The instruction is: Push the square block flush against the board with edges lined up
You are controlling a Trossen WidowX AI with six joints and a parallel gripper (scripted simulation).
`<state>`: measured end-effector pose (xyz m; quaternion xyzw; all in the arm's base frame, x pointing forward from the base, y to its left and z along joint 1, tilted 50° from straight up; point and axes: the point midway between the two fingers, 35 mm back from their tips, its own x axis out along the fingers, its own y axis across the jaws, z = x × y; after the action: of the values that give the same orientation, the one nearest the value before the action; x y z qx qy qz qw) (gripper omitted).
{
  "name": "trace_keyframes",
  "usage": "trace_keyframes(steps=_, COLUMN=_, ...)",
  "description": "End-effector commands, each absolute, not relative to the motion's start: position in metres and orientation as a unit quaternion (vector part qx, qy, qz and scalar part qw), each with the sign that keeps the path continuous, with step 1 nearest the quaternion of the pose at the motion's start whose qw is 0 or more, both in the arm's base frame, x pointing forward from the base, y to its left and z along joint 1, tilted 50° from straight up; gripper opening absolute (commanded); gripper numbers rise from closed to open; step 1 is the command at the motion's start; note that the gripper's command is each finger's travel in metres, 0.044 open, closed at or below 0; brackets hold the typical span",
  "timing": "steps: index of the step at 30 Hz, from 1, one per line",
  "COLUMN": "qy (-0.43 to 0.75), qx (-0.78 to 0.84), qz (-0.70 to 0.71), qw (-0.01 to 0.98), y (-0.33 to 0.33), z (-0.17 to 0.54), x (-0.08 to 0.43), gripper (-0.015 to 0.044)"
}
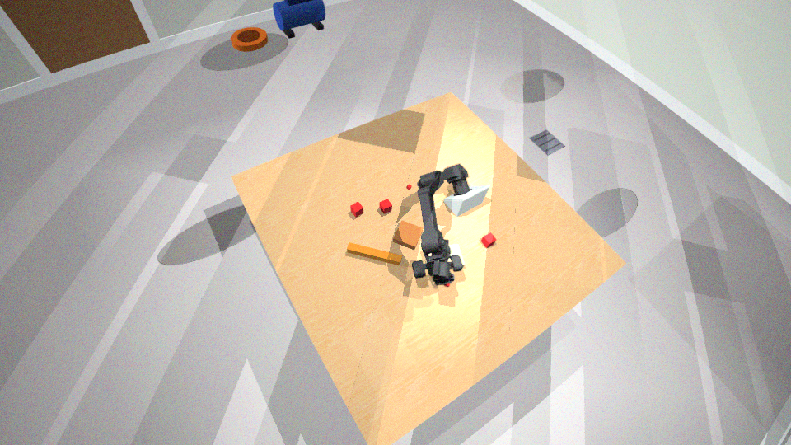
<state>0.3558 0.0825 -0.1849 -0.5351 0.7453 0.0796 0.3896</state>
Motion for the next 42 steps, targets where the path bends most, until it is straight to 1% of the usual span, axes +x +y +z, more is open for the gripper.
trace_keyframes(steps=1, qy=0.745, qx=-0.538, qz=0.079, qw=0.387, y=0.080, z=-0.181, x=0.355, gripper=0.0000)
trace_keyframes(steps=42, qy=0.745, qx=-0.538, qz=0.079, qw=0.386, y=0.065, z=-0.162, x=0.342, gripper=0.0000)
